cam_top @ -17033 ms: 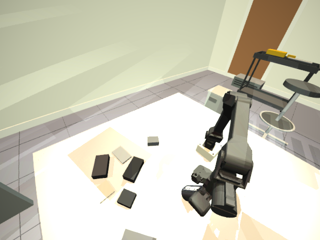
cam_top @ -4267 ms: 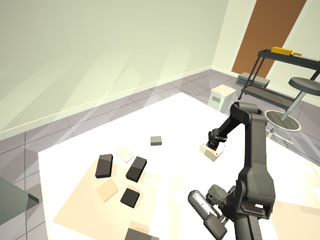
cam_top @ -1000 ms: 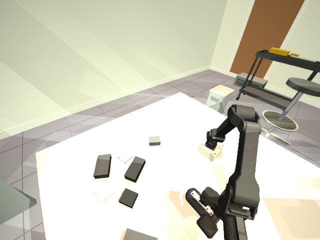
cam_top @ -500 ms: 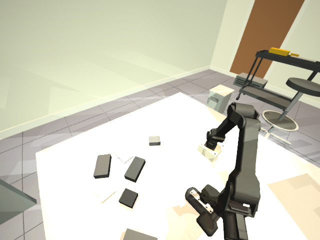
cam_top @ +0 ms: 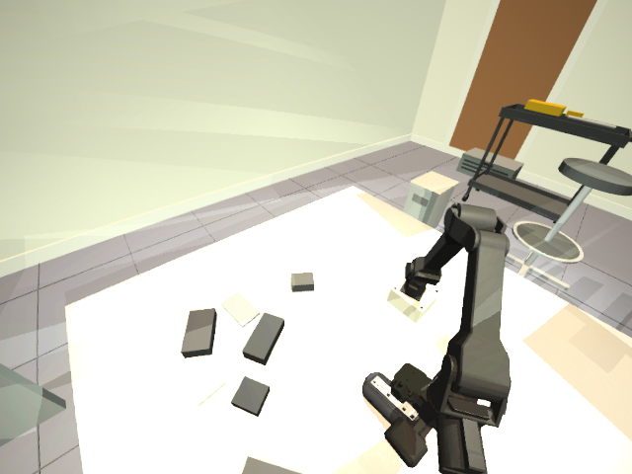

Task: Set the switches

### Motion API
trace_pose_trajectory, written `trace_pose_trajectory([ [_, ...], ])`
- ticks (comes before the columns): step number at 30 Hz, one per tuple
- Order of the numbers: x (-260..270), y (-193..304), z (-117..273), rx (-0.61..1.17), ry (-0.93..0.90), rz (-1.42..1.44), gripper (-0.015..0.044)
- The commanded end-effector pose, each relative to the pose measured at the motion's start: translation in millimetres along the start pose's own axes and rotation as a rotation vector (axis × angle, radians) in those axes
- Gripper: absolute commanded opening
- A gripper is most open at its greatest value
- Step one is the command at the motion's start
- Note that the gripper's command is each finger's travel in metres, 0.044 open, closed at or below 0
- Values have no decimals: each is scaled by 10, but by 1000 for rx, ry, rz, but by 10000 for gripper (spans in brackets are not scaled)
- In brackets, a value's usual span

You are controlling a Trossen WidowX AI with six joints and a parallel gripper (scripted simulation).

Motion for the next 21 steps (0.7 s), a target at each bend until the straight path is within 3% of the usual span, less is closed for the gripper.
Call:
trace_pose_trajectory([
  [1,-1,-32,60,-1,-8,1,336],
  [21,-19,-124,181,-2,-7,1,336],
])
Point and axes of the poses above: the point midway between the two fingers, 35 mm back from their tips, its own z axis back along the fingers, its own x axis across the jaws, y = z × x, the point moved 7 cm from there along z, back along the fingers, and after that the axes turned 11 degrees about z, right-handed, at the moved point
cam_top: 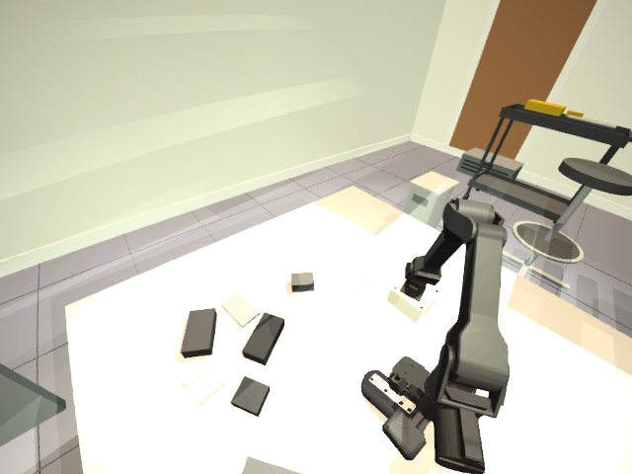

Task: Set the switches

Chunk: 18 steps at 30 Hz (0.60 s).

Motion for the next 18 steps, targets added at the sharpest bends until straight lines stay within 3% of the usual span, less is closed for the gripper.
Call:
trace_pose_trajectory([
  [1,-2,-35,49,-2,-6,1,336],
  [18,-27,-114,141,-2,-6,1,336],
])
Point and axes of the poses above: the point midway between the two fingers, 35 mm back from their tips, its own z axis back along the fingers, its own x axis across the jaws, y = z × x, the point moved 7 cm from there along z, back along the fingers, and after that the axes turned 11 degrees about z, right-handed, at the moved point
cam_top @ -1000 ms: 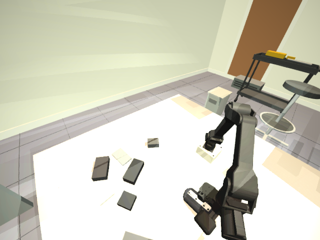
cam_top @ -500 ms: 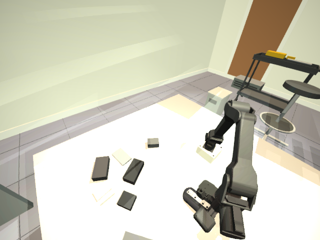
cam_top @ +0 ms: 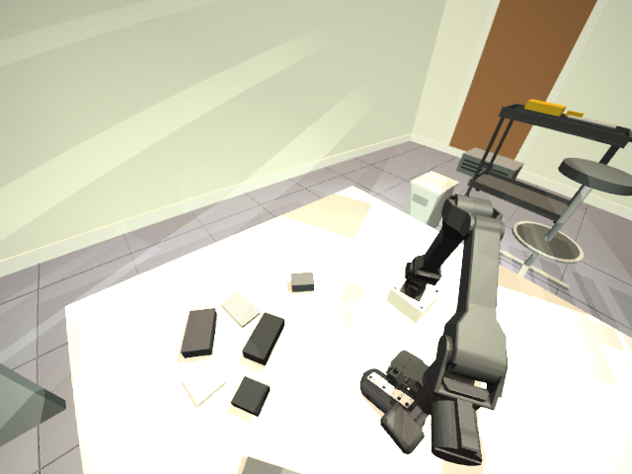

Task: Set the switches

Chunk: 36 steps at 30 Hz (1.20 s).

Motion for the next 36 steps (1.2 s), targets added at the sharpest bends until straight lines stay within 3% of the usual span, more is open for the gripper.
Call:
trace_pose_trajectory([
  [1,-8,-40,44,-3,-3,0,336],
  [36,-49,-252,227,-5,-3,0,336],
])
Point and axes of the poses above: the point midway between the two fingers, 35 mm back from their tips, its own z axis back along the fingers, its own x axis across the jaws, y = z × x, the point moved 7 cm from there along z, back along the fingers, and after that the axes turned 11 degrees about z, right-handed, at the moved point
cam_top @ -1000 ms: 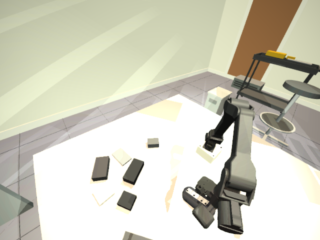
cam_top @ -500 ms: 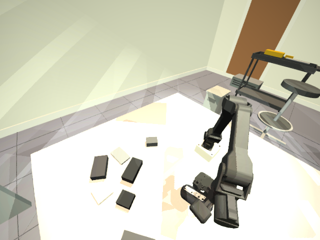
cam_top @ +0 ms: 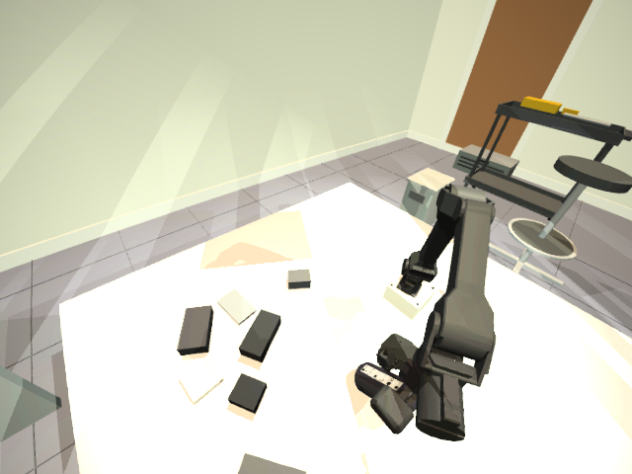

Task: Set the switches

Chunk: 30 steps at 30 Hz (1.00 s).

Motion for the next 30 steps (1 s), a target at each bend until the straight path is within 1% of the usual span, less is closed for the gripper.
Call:
trace_pose_trajectory([
  [1,-7,-50,29,-4,-1,-2,336],
  [30,-46,-253,142,-6,-1,-2,336],
])
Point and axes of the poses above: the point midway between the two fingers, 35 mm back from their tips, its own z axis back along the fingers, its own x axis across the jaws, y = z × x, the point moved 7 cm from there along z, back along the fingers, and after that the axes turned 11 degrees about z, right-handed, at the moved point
